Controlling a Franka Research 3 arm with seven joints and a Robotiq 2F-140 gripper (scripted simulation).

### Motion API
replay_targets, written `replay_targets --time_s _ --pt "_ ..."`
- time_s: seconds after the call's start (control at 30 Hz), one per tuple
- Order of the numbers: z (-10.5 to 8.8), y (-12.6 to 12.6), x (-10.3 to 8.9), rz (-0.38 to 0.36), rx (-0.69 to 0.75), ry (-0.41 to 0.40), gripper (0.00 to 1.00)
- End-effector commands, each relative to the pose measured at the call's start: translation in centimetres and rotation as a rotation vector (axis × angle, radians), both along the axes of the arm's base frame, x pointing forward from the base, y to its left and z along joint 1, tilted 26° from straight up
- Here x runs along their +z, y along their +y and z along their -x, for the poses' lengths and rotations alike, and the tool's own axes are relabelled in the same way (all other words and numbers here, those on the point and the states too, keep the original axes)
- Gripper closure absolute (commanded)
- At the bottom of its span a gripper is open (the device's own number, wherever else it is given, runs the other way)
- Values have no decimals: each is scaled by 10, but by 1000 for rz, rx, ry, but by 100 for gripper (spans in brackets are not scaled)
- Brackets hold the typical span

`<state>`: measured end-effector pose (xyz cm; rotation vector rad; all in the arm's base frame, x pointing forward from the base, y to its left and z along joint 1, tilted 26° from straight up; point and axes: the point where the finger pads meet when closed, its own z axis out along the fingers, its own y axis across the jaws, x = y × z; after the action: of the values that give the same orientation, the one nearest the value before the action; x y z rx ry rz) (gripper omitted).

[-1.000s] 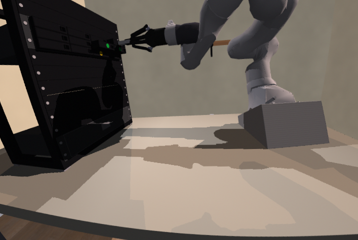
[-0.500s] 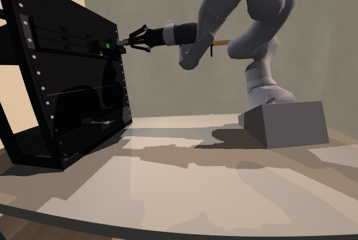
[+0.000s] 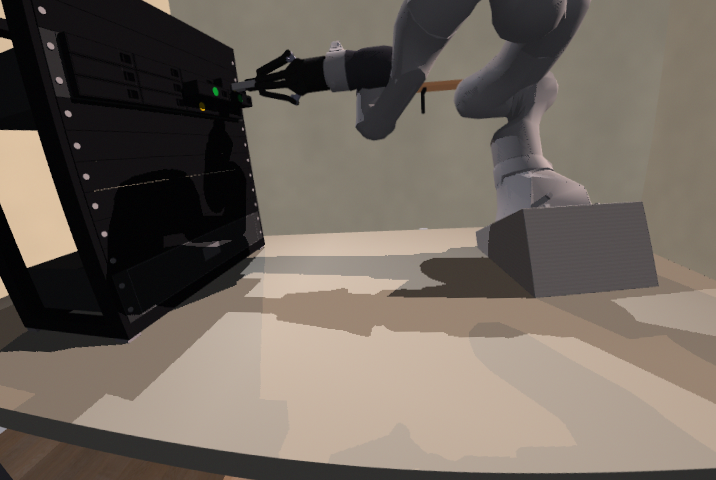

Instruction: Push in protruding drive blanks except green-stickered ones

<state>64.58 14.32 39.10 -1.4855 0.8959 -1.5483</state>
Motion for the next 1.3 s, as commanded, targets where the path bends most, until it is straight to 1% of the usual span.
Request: replay_targets --time_s 0.0,1.27 --pt "-6 -2 0 -6 -6 0 100" --pt "-15 -3 1 -6 -6 0 100"
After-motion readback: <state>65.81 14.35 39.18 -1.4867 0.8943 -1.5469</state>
